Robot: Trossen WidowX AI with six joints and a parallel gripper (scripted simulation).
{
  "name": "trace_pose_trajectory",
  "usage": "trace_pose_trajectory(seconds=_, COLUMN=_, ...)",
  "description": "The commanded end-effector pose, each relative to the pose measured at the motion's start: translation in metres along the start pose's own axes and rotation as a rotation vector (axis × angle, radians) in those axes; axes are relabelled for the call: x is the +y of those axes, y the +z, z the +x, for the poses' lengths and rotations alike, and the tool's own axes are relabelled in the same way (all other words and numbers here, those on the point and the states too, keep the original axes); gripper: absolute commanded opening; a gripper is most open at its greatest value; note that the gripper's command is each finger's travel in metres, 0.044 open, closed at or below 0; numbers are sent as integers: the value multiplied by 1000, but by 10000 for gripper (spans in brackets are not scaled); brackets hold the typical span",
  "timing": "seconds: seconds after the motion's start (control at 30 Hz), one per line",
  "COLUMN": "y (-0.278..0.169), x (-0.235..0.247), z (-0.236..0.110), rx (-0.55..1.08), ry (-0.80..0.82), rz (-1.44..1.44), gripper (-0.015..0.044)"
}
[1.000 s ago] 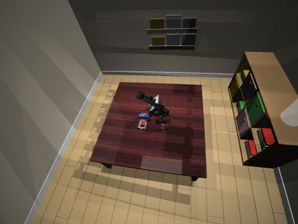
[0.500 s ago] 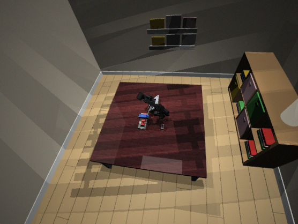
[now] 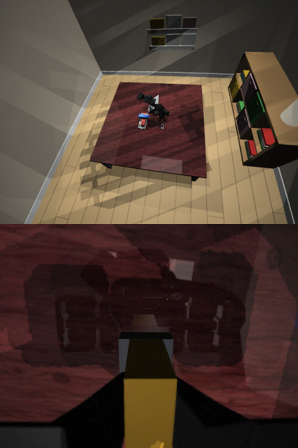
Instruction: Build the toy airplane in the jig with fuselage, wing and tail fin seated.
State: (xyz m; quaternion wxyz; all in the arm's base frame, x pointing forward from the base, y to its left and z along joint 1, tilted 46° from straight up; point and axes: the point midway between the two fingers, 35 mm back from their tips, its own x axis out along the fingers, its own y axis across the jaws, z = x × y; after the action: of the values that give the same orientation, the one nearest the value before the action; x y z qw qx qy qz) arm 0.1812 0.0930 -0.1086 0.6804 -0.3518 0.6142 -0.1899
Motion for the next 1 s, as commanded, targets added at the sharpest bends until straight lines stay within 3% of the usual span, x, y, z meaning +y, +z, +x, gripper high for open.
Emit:
trace_pose_trajectory(seconds=0.0, y=0, x=0, z=-1, rx=-2, ry=-1, rz=-4, gripper=0)
trace_pose_trajectory(seconds=0.97, y=7, x=6, z=-74, rx=2, ry=11, rz=-10, gripper=0)
